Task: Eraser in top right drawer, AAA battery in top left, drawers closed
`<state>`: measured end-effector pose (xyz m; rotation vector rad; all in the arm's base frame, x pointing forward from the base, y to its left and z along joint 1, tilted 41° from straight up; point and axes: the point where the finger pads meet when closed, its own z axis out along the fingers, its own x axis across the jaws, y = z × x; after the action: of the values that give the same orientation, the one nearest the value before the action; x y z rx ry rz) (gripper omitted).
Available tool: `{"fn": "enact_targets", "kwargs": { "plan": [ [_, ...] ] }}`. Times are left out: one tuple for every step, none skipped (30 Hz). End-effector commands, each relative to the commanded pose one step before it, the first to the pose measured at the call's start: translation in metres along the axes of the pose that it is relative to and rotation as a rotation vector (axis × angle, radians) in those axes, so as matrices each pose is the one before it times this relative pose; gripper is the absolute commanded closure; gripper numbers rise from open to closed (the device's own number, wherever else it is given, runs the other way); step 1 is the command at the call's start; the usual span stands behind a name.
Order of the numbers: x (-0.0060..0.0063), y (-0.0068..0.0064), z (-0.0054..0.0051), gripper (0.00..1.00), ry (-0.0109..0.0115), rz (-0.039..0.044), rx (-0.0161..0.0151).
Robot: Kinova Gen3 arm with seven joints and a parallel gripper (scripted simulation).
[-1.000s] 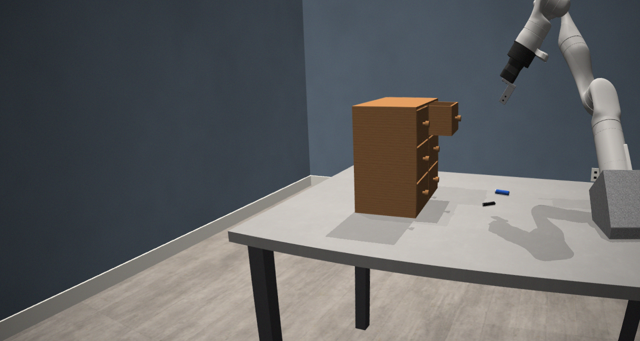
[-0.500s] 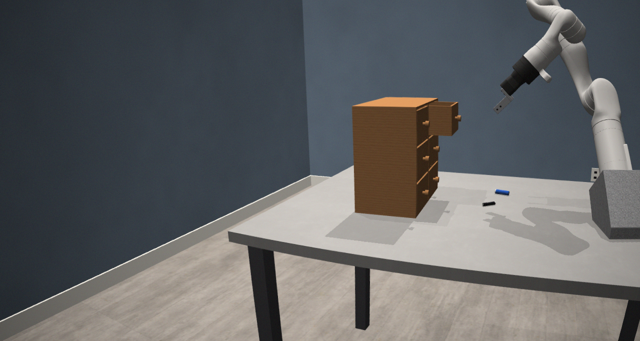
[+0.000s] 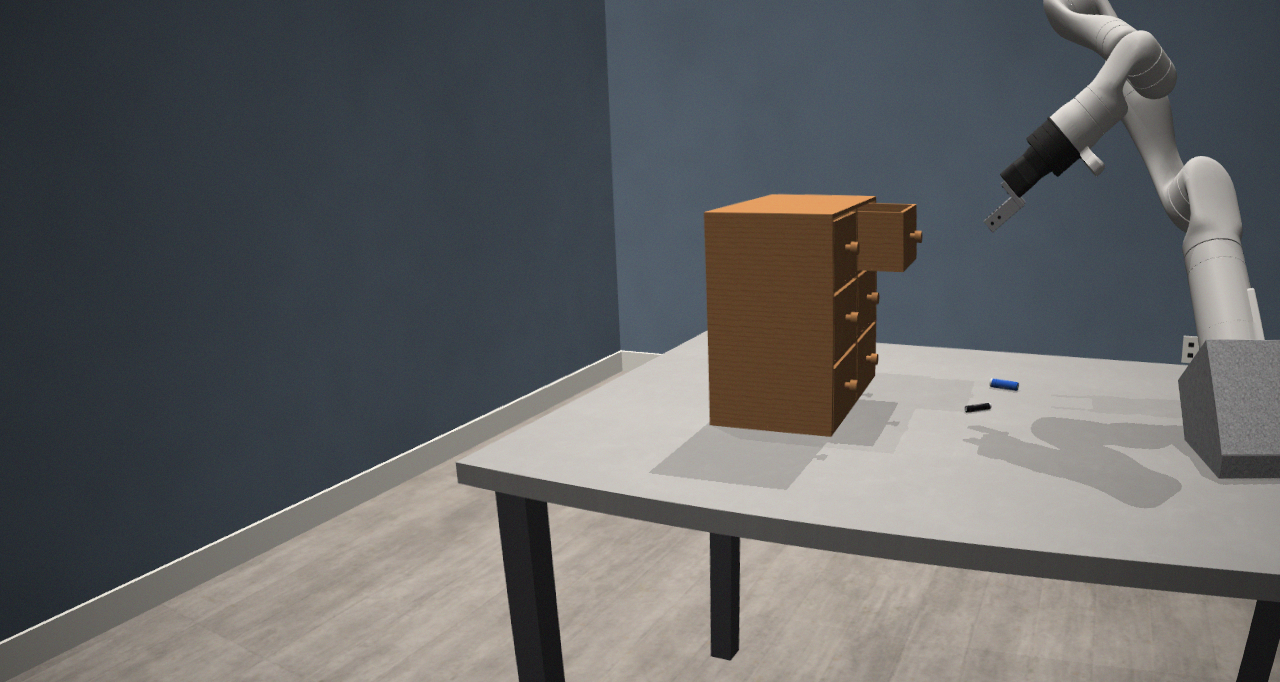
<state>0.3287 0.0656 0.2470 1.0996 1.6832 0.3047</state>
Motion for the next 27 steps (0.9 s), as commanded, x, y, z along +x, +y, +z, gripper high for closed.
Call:
{"fn": "enact_targets", "kwargs": {
  "plan": [
    [0.00069,0.00002,-0.00008,1.00,0.00154,-0.00158,-0.00109],
    [0.00000,0.00000,0.00000,1.00,0.00000,0.00000,0.00000],
    [0.00000,0.00000,0.00000,1.00,0.00000,0.00000,0.00000],
    [0.00000,0.00000,0.00000,1.00,0.00000,0.00000,0.00000],
    [0.00000,0.00000,0.00000,1.00,0.00000,0.00000,0.00000],
    [0.00000,0.00000,0.00000,1.00,0.00000,0.00000,0.00000],
    [0.00000,0.00000,0.00000,1.00,0.00000,0.00000,0.00000],
    [0.00000,0.00000,0.00000,1.00,0.00000,0.00000,0.00000],
    [0.00000,0.00000,0.00000,1.00,0.00000,0.00000,0.00000],
    [0.00000,0.00000,0.00000,1.00,0.00000,0.00000,0.00000],
    [0.00000,0.00000,0.00000,1.00,0.00000,0.00000,0.00000],
    [0.00000,0.00000,0.00000,1.00,0.00000,0.00000,0.00000],
    [0.00000,0.00000,0.00000,1.00,0.00000,0.00000,0.00000],
    [0.00000,0.00000,0.00000,1.00,0.00000,0.00000,0.00000],
    [0.00000,0.00000,0.00000,1.00,0.00000,0.00000,0.00000],
    [0.00000,0.00000,0.00000,1.00,0.00000,0.00000,0.00000],
    [0.00000,0.00000,0.00000,1.00,0.00000,0.00000,0.00000],
    [0.00000,0.00000,0.00000,1.00,0.00000,0.00000,0.00000],
    [0.00000,0.00000,0.00000,1.00,0.00000,0.00000,0.00000],
    [0.00000,0.00001,0.00001,1.00,-0.00001,-0.00003,-0.00001],
    [0.00000,0.00004,0.00009,1.00,-0.00007,-0.00020,-0.00007],
    [0.00000,0.00009,0.00023,1.00,-0.00018,-0.00051,-0.00017],
    [0.00000,0.00017,0.00043,1.00,-0.00033,-0.00093,-0.00031],
    [0.00000,0.00026,0.00066,1.00,-0.00050,-0.00144,-0.00048],
    [-0.00001,0.00037,0.00093,1.00,-0.00070,-0.00202,-0.00066],
    [-0.00001,0.00047,0.00121,1.00,-0.00091,-0.00264,-0.00087],
    [-0.00001,0.00058,0.00150,1.00,-0.00107,-0.00273,-0.00107]
  ]
}}
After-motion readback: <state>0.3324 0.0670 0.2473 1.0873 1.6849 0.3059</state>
